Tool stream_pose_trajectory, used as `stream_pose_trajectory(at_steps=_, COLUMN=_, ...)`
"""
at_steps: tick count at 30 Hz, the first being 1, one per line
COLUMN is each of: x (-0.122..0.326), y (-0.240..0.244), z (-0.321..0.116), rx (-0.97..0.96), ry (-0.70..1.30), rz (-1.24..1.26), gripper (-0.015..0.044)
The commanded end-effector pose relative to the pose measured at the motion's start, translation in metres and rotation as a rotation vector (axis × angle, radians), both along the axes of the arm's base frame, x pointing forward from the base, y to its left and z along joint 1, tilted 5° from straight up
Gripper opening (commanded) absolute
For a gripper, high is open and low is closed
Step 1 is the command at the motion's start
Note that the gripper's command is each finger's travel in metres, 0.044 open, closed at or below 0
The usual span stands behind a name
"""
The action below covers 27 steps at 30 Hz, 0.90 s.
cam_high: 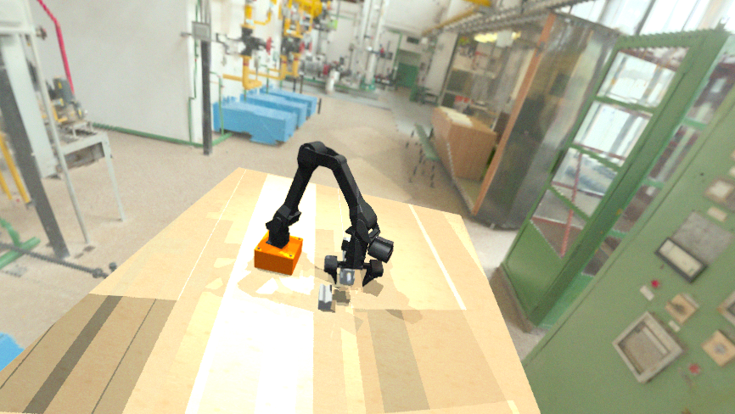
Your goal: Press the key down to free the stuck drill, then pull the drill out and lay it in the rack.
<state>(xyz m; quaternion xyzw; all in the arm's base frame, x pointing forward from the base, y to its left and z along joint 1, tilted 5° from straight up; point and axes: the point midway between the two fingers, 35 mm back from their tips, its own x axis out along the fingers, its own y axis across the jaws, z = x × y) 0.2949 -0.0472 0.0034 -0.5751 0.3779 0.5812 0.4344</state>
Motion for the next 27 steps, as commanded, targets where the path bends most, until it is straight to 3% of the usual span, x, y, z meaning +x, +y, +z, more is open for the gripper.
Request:
stream_pose_trajectory(at_steps=1, x=-0.003, y=0.004, z=-0.008, rx=0.007, ry=0.007, rz=-0.003, gripper=0.0440)
stream_pose_trajectory(at_steps=13, x=-0.005, y=0.008, z=-0.021, rx=0.008, ry=0.008, rz=-0.003, gripper=0.0440)
stream_pose_trajectory(at_steps=27, x=-0.003, y=0.007, z=-0.018, rx=0.001, ry=0.003, rz=0.001, gripper=0.0072)
